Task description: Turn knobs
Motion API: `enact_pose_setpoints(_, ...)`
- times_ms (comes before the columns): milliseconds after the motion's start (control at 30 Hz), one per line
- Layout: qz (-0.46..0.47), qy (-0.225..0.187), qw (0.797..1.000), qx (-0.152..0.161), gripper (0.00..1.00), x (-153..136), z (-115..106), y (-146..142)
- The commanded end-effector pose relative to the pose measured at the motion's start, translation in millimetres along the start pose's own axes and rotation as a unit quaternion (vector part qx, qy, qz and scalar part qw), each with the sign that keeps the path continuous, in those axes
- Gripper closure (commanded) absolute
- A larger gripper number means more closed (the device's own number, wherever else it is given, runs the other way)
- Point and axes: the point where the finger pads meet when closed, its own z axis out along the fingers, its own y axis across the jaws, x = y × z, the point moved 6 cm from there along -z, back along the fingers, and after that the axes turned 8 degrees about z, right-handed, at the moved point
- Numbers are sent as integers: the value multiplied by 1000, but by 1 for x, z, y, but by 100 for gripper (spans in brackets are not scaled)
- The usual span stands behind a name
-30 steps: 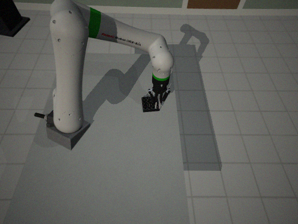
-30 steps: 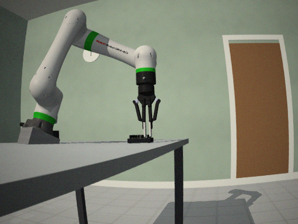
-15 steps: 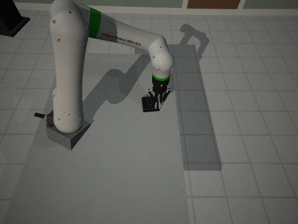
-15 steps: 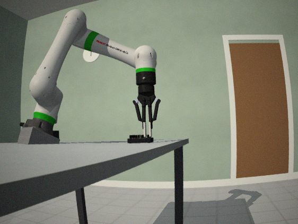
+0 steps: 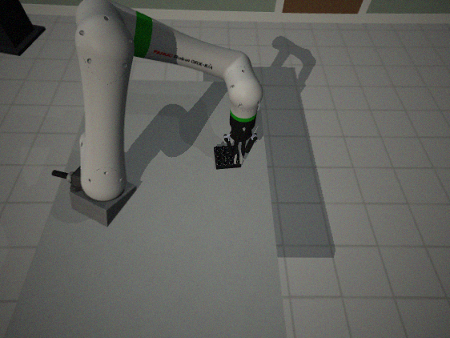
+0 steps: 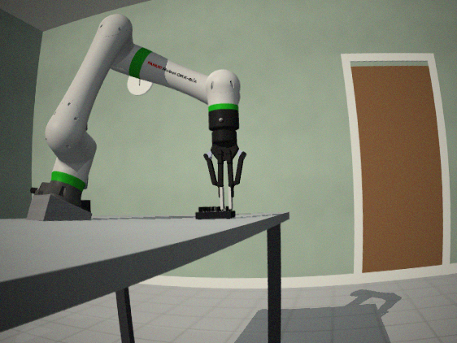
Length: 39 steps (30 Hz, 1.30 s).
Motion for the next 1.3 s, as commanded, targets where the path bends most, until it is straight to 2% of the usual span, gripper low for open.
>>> enact_pose_setpoints(0, 0, 0, 1000, 0, 88, 0, 0, 0)
enact_pose_setpoints(33, 0, 0, 1000, 0, 95, 0, 0, 0)
enact_pose_setpoints(1267, -1, 0, 1000, 0, 95, 0, 0, 0)
